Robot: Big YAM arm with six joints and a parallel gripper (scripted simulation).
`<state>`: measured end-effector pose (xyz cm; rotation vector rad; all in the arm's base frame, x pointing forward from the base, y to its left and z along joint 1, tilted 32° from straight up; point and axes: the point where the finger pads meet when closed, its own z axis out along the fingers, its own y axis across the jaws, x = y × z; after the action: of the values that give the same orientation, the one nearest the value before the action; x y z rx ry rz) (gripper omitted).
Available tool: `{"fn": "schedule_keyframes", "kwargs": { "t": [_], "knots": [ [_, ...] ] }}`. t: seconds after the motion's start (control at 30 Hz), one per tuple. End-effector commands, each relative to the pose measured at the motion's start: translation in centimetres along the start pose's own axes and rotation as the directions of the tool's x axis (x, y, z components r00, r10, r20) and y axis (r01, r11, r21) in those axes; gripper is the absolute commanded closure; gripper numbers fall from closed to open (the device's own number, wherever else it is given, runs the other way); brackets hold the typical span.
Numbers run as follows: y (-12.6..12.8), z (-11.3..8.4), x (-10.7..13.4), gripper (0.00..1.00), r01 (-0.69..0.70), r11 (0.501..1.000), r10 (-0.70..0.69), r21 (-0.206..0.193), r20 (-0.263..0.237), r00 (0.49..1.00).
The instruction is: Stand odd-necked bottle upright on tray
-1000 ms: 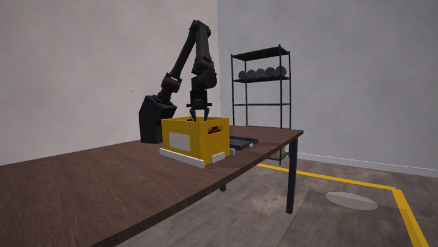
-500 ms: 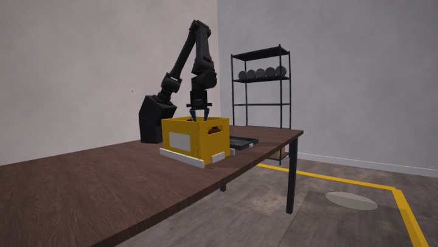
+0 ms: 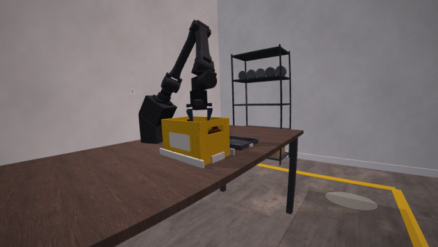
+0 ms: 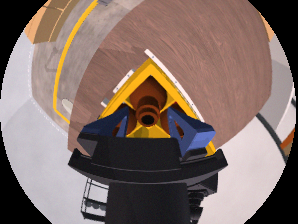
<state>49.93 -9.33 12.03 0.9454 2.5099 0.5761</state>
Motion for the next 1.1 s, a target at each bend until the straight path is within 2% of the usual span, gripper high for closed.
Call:
{"fn": "schedule_keyframes", "kwargs": {
  "t": [0.0, 1.07],
  "knots": [
    [-0.19, 1.50, 0.66, 0.39, -0.001, 1.000, 0.001, 0.010, -0.029, 1.000],
    [-0.54, 1.18, 0.68, 0.39, -0.006, 1.000, 0.007, 0.016, -0.036, 0.999]
  ]
}}
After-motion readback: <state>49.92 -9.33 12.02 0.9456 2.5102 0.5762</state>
